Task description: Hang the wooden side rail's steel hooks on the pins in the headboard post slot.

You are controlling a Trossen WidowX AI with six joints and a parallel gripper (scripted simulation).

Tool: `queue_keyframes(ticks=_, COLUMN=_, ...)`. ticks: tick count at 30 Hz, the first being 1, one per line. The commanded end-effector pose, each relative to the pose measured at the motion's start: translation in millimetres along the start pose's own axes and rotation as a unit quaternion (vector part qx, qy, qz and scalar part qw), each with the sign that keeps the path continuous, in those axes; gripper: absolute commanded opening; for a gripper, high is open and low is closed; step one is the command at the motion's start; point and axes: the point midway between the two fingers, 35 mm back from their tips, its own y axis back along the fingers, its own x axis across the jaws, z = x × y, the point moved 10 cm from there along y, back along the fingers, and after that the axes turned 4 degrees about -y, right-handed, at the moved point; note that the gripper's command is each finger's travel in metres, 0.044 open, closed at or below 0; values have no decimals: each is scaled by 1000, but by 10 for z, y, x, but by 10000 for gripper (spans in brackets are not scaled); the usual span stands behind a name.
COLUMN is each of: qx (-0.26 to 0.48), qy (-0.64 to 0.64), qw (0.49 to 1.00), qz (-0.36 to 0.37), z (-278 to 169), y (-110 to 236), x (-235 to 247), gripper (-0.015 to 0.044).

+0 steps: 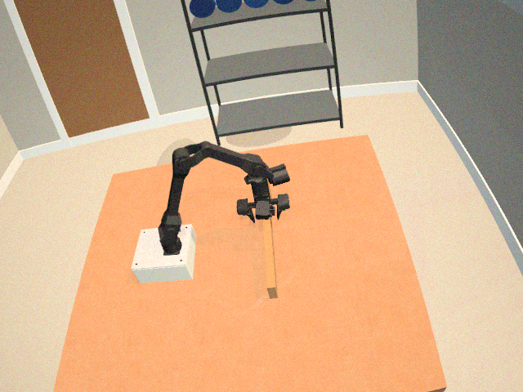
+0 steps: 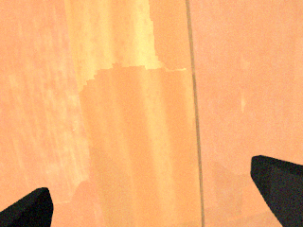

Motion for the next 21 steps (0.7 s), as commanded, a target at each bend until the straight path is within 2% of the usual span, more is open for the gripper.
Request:
queue_keyframes(ticks=1, qx=5, qy=3, qw=1000, qz=10, z=-4, y=195, x=2, gripper=440)
queue_keyframes(ticks=5, qx=5, qy=3, qw=1000, qz=10, z=20, y=195, x=5, gripper=440)
queue_keyframes(ticks=10, qx=4, qy=3, qw=1000, qz=10, z=296, y=192, x=22, gripper=440)
queue_keyframes(ticks=21, qx=2, qy=-1, qw=1000, qz=7, z=257, y=173, x=27, gripper=440)
